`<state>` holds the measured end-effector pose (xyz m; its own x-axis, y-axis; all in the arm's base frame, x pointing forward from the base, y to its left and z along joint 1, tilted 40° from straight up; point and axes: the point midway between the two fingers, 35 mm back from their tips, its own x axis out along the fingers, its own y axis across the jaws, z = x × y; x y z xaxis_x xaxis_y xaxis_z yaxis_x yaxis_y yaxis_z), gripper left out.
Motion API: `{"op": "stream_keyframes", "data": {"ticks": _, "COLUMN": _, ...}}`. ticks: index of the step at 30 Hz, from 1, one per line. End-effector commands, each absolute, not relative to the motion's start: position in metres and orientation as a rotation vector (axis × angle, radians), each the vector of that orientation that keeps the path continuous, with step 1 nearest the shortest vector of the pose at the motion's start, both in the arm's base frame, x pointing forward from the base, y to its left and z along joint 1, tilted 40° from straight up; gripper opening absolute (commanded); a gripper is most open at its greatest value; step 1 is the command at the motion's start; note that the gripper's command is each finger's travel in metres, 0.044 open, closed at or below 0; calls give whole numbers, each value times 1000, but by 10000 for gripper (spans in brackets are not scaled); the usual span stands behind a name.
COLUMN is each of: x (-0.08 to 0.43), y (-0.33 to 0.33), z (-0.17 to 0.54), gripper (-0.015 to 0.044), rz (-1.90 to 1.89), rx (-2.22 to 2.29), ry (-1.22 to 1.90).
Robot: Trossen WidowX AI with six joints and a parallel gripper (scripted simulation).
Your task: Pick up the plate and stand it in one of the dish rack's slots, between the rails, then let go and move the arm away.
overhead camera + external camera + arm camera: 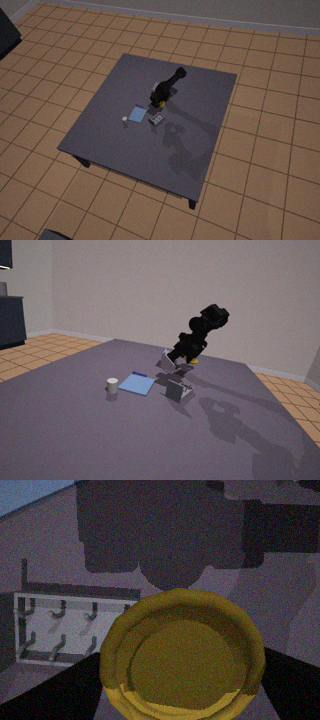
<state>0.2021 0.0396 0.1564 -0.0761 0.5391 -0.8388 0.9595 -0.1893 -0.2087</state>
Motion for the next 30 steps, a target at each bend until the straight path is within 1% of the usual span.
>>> {"op": "stream_keyframes", "data": {"ticks": 1, "x": 198, "y": 40, "z": 144, "gripper": 0, "rz": -1198, "rx": 1627, "ry": 1572}}
{"op": "stream_keyframes", "data": {"ticks": 14, "x": 195, "y": 41, "z": 113, "gripper": 0, "rz": -1147, "rx": 1296, "ry": 1416}}
{"op": "stream_keyframes", "data": {"ticks": 30, "x": 202, "y": 42, "z": 90, "gripper": 0, "rz": -1015, "rx": 989, "ry": 1167}}
